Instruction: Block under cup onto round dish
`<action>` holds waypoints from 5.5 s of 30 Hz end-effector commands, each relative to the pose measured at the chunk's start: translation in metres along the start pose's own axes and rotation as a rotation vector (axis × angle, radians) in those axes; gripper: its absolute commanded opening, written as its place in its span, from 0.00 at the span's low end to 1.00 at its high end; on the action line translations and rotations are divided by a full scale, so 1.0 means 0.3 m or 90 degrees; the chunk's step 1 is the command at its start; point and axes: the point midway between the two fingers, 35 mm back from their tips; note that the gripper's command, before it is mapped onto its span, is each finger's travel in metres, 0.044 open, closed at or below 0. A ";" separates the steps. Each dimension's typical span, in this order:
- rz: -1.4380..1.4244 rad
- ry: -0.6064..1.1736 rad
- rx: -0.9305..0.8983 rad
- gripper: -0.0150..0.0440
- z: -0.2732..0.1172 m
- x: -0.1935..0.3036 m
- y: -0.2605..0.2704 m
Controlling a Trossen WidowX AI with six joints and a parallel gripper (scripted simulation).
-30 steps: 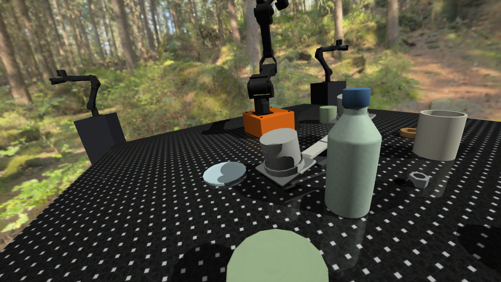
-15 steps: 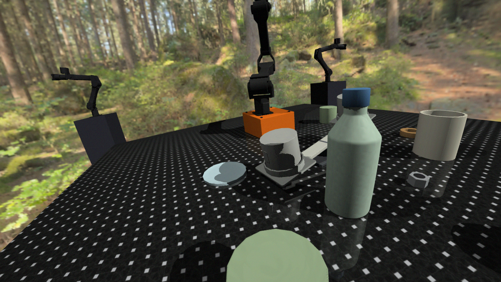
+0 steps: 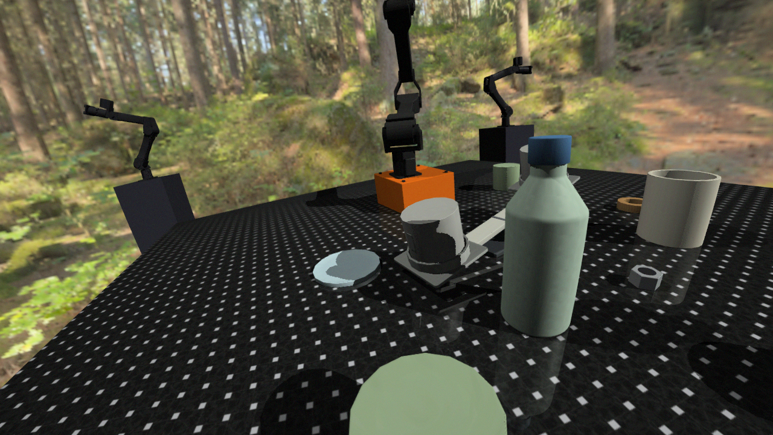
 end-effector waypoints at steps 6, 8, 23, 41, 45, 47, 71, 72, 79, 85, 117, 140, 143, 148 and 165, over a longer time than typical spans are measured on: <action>0.155 0.041 -0.114 1.00 -0.026 0.045 0.197; 0.186 0.050 -0.137 1.00 -0.035 0.050 0.236; 0.423 0.147 -0.315 1.00 -0.144 0.070 0.540; 0.693 0.319 -0.537 1.00 -0.370 0.011 0.871; 0.748 0.365 -0.588 1.00 -0.434 -0.016 0.931; 0.775 0.389 -0.613 1.00 -0.468 -0.031 0.958; 1.017 0.747 -0.917 1.00 -0.906 -0.257 1.136; 1.023 0.765 -0.930 1.00 -0.925 -0.267 1.137; 1.054 0.896 -1.016 1.00 -1.054 -0.339 1.131; 1.061 1.017 -1.089 1.00 -1.160 -0.397 1.106; 0.881 1.706 -0.941 1.00 -1.253 -0.359 1.312; 0.480 2.161 -0.471 1.00 -1.416 -0.340 1.605; 0.420 2.197 -0.392 1.00 -1.445 -0.341 1.638; 0.317 2.244 -0.250 1.00 -1.499 -0.342 1.692; 0.288 2.253 -0.210 1.00 -1.565 -0.369 1.719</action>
Point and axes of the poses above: the point midway between the two fingers, 35 mm back from their tips, its own z axis out along the fingers, its own y axis across the jaws, x = y × z, and after that the axes turned 15 degrees about z, right-handed
